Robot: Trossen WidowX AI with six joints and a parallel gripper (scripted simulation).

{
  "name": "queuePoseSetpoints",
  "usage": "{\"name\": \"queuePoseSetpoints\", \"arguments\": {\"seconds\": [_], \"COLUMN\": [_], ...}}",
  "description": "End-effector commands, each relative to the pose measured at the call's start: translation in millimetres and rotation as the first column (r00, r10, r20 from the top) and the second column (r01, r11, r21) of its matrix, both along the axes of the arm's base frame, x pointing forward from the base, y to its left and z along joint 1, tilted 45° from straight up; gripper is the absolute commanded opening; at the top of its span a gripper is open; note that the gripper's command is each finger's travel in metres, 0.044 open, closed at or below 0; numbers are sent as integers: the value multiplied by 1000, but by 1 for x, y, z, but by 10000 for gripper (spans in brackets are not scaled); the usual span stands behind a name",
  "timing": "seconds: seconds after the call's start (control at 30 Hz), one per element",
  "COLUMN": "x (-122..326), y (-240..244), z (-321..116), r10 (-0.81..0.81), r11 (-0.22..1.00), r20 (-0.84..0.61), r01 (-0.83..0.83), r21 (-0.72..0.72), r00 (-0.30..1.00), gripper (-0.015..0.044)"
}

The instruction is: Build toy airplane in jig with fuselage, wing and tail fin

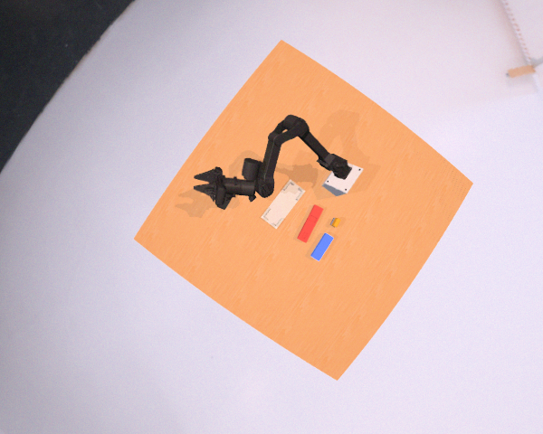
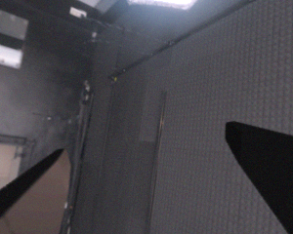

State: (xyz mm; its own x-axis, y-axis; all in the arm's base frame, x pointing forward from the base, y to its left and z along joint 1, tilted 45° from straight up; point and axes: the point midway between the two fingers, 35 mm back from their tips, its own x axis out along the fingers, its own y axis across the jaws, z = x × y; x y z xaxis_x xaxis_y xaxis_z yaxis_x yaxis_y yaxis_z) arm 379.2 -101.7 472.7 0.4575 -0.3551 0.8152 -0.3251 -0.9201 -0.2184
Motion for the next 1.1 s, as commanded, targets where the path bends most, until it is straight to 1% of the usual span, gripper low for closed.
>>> {"name": "queuePoseSetpoints", "arguments": {"seconds": [0.0, 0.03, 0.07, 0.13, 0.23, 0.33, 0.4, 0.47, 0.53, 0.6, 0.67, 0.73, 0.8, 0.87, 0.93, 1.0, 1.07], "x": [0, 2, 9, 34, 69, 98, 112, 123, 129, 132, 131, 125, 116, 103, 86, 67, 43], "y": [0, 0, 1, 6, 17, 30, 41, 52, 63, 75, 86, 98, 109, 118, 127, 133, 139], "z": [0, -2, -7, -27, -65, -108, -138, -169, -201, -233, -265, -298, -329, -358, -385, -408, -431], "r10": [0, -6, -24, -90, -196, -305, -381, -461, -543, -626, -709, -792, -867, -928, -971, -993, -990], "r11": [1000, 1000, 1000, 996, 978, 945, 912, 867, 810, 739, 654, 546, 424, 290, 150, 9, -142], "r20": [0, -14, -56, -207, -437, -619, -704, -756, -771, -751, -698, -610, -497, -369, -236, -110, 10], "r01": [0, 6, 24, 82, 145, 151, 119, 57, -33, -148, -280, -432, -586, -729, -848, -933, -978], "r21": [0, -2, -7, -43, -147, -289, -393, -494, -585, -657, -703, -718, -690, -620, -508, -359, -155], "r00": [1000, 1000, 998, 974, 878, 724, 599, 465, 332, 208, 101, 13, -41, -55, -30, 32, 142], "gripper": [426, 440, 440, 440, 440, 440, 440, 440, 440, 440, 440, 440, 440, 440, 440, 440, 440]}}
